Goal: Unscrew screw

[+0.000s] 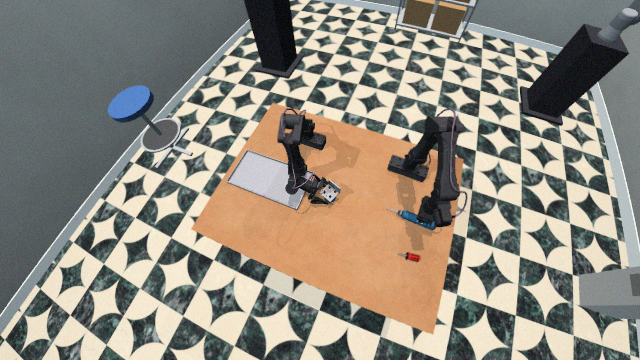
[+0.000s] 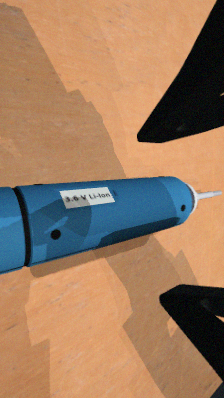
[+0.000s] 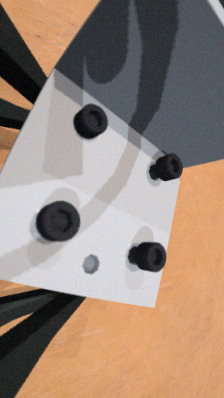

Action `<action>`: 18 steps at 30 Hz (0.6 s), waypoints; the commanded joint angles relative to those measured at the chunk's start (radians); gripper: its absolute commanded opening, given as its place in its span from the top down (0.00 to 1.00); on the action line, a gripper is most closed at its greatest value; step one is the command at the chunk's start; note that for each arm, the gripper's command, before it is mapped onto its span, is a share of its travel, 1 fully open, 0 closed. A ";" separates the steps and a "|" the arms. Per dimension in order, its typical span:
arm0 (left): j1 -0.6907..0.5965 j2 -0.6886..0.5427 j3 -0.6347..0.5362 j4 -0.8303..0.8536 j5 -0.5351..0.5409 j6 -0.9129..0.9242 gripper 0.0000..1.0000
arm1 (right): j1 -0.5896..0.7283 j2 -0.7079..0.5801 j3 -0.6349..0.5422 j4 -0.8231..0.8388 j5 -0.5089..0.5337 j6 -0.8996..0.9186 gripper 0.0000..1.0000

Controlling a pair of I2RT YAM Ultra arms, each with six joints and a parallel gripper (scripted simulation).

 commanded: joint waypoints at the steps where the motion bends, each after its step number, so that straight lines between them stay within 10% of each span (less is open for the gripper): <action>1: -0.014 -0.029 0.030 0.009 -0.015 0.009 0.35 | -0.001 0.012 -0.026 0.029 -0.013 0.023 0.14; 18: -0.014 -0.029 0.030 0.009 -0.015 0.009 0.35 | 0.003 0.012 -0.029 0.010 -0.007 0.024 0.14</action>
